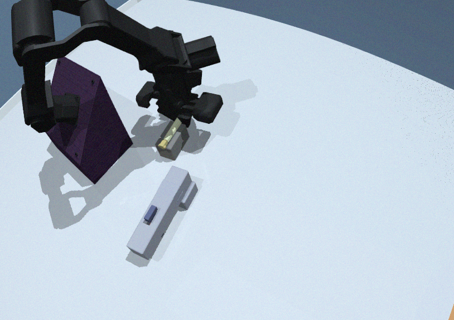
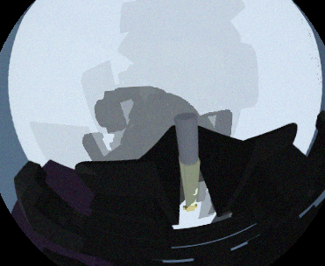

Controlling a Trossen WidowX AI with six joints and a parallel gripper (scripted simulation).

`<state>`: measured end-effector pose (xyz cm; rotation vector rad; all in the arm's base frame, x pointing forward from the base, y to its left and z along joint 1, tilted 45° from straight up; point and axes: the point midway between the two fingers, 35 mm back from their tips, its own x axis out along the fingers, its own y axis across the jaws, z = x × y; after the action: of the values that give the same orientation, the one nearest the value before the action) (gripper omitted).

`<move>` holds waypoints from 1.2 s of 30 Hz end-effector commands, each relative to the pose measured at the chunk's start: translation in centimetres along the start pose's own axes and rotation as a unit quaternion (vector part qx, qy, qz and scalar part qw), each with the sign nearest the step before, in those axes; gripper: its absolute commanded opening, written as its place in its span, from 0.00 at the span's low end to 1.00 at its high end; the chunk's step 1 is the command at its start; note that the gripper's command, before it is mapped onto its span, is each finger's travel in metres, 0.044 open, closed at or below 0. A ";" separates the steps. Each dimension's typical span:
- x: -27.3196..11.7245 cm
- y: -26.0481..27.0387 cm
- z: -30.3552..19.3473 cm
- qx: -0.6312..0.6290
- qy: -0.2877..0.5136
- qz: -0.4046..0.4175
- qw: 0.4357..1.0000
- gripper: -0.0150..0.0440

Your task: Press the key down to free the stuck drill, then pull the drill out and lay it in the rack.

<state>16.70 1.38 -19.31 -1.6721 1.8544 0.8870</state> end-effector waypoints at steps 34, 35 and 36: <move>0.7 0.0 -0.5 0.004 0.007 0.004 1.000 0.25; 0.7 0.0 -0.5 0.004 0.007 0.004 1.000 0.25; 0.7 0.0 -0.5 0.004 0.007 0.004 1.000 0.25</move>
<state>16.70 1.38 -19.32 -1.6706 1.8543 0.8866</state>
